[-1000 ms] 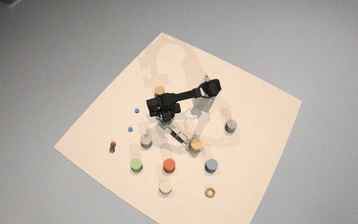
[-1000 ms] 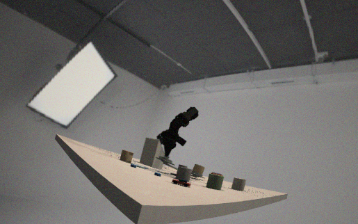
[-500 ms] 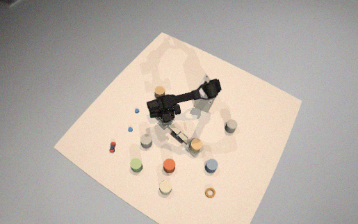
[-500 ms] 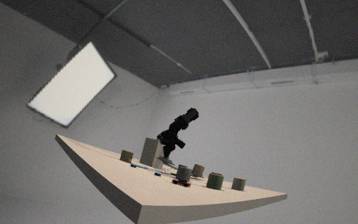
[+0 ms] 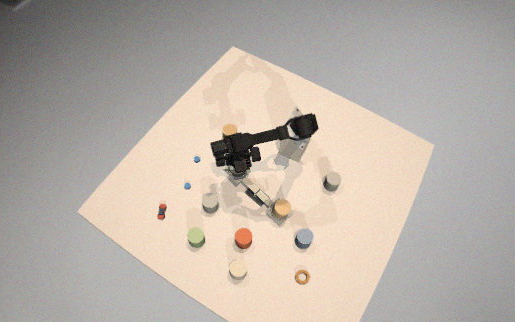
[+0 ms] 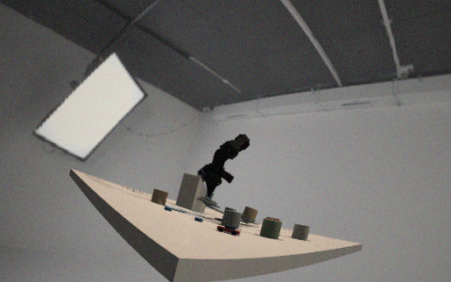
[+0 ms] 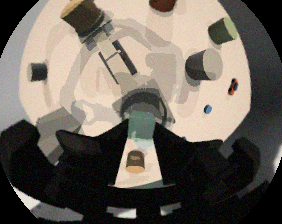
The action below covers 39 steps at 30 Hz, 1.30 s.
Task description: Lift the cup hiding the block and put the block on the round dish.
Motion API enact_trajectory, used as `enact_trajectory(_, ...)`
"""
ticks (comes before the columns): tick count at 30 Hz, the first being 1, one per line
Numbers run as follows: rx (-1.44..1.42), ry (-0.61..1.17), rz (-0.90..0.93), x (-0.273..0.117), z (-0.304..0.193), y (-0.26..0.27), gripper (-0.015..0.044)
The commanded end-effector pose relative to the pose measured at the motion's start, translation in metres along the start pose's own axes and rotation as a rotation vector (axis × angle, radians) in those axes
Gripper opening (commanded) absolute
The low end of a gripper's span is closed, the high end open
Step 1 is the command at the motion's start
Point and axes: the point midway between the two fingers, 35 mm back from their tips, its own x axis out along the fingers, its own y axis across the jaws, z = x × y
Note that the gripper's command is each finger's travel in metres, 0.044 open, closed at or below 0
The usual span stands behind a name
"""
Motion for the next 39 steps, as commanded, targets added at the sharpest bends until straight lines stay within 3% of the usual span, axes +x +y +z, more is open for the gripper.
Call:
enact_trajectory(1,-0.011,-0.006,-0.029,-0.038,0.002,-0.006,0.0000)
enact_trajectory(6,-0.011,-0.006,-0.028,-0.073,0.001,-0.002,0.0000)
enact_trajectory(11,-0.011,-0.006,-0.028,-0.074,0.000,-0.002,0.0000)
enact_trajectory(34,-0.010,-0.001,-0.033,0.018,-0.121,-0.044,0.0000)
enact_trajectory(39,-0.010,-0.001,-0.033,0.025,-0.129,-0.044,0.0000)
